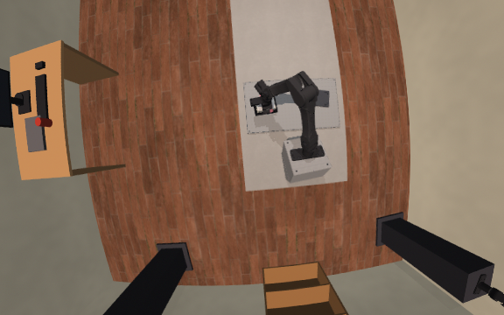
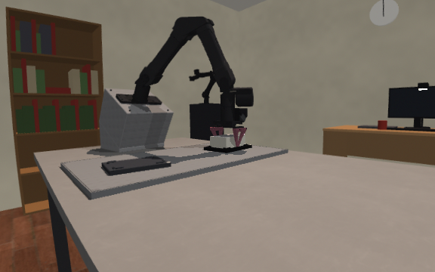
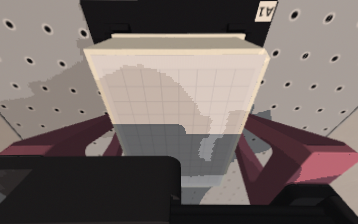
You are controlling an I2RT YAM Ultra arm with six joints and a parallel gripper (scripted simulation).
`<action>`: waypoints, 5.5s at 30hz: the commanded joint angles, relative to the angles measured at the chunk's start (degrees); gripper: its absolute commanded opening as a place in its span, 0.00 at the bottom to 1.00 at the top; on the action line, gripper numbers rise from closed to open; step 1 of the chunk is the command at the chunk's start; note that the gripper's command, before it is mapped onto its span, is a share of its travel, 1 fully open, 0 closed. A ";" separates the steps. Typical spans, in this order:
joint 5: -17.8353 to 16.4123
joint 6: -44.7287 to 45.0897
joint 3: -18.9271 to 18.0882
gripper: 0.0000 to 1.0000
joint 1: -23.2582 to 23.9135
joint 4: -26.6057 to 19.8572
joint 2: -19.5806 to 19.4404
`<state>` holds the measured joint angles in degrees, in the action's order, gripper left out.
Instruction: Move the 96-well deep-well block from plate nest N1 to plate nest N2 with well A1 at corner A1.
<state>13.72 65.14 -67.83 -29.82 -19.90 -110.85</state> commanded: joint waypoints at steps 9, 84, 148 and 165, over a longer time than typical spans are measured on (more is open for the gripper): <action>-0.55 0.18 -0.21 0.00 -0.11 0.06 0.44; 0.52 -1.99 -0.34 0.00 -2.47 -10.67 10.55; -4.92 -4.38 7.18 0.00 9.23 -12.26 21.74; -9.64 4.08 10.24 0.00 18.90 -11.14 24.61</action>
<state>6.31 66.81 -57.28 -11.46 -30.87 -88.66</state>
